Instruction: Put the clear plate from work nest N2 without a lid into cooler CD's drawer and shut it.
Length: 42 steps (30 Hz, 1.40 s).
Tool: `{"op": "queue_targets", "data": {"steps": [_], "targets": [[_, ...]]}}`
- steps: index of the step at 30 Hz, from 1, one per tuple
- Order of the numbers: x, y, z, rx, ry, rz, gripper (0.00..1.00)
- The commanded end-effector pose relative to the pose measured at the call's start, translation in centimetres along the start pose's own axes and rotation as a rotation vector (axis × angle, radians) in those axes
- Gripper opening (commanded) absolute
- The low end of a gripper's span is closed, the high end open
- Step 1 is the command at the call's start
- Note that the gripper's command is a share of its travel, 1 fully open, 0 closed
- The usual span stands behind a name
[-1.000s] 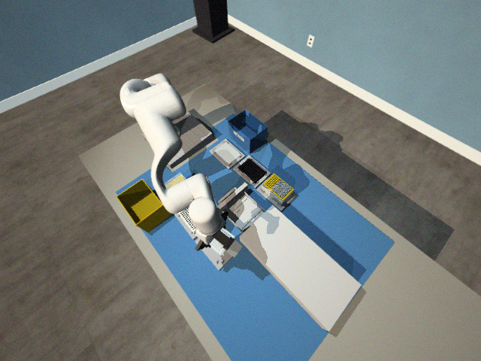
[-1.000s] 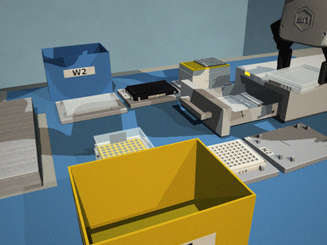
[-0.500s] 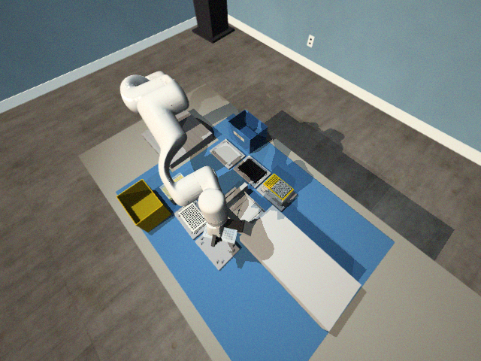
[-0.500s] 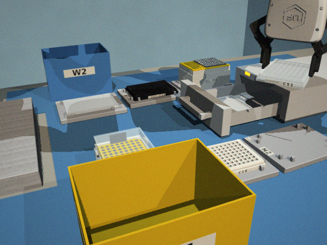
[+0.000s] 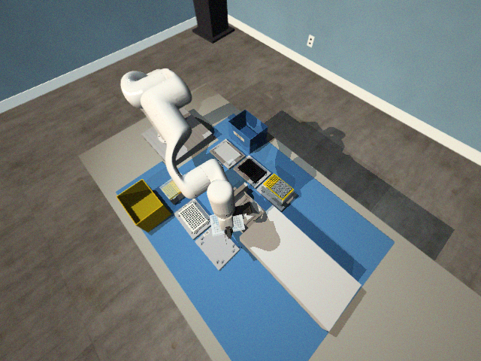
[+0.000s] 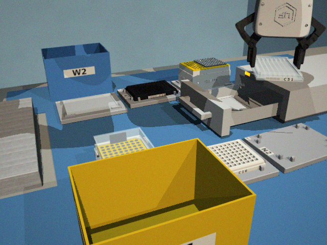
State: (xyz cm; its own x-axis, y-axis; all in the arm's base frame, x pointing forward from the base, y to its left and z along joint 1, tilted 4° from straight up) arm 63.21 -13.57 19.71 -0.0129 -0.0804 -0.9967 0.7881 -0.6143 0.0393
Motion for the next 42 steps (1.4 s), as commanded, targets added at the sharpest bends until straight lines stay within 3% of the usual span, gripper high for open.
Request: {"op": "queue_targets", "data": {"steps": [1, 14, 42], "targets": [[-0.3, -0.9, -1.0, -0.181, 0.009, 0.007, 0.0], [-0.3, -2.8, -3.2, -0.54, 0.008, 0.009, 0.0], [-0.3, -7.1, -8.0, -0.54, 0.008, 0.008, 0.0]]}}
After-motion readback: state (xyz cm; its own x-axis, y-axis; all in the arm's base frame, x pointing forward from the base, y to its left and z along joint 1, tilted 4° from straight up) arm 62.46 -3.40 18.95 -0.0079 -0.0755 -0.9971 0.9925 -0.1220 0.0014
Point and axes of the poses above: the point where the finger pads meet when closed, its own x axis out along the fingers, its own y axis across the jaws, z = x × y, the point moved 7 cm from there along -x, back along the fingers, and after that the axes turned 4 degrees about x, right-handed, at the moved point
